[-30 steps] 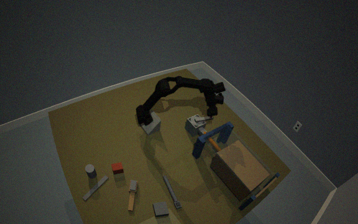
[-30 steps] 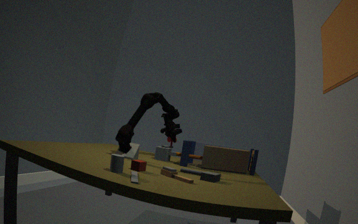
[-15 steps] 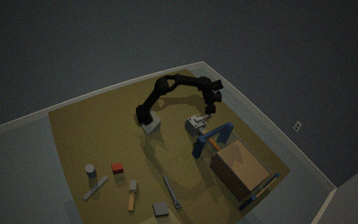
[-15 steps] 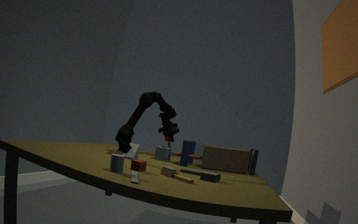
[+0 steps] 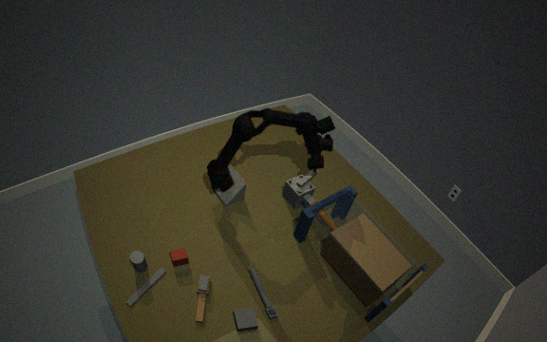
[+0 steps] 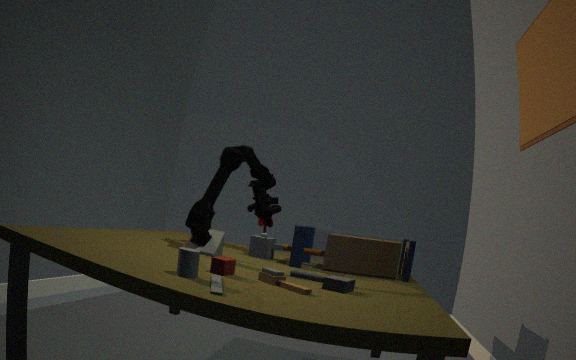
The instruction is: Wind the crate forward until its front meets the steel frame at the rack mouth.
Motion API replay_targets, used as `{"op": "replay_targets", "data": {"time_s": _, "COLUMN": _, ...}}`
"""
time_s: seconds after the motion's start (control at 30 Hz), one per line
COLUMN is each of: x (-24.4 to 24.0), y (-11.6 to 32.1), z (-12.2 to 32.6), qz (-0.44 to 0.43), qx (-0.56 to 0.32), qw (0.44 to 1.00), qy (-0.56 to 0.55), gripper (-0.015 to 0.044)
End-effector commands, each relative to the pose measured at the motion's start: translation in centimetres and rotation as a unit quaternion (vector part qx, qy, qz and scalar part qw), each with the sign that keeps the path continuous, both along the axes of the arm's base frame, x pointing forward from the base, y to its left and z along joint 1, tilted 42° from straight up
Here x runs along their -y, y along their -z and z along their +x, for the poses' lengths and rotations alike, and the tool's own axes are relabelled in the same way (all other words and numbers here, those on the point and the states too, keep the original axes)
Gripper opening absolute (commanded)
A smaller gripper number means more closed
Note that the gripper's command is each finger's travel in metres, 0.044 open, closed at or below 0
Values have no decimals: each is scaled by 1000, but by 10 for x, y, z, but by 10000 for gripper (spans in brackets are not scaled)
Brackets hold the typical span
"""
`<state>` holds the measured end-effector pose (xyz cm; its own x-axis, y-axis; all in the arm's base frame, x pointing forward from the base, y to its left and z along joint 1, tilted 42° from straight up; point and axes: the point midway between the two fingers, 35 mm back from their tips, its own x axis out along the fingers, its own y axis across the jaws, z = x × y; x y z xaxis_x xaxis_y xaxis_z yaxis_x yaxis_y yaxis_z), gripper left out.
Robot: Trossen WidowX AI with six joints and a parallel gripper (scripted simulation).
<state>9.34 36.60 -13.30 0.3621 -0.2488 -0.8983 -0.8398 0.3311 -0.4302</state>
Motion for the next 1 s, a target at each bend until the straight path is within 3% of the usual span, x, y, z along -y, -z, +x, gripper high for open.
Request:
{"op": "replay_targets", "data": {"time_s": 0.0, "x": 9, "y": 1, "z": -14, "qz": -12, "qx": -12, "qw": 1000, "qy": -2, "gripper": 0}}
{"op": "replay_targets", "data": {"time_s": 0.97, "x": 39, "y": -16, "z": -48, "qz": -13, "qx": -14, "qw": 1000, "qy": -2, "gripper": 0}}
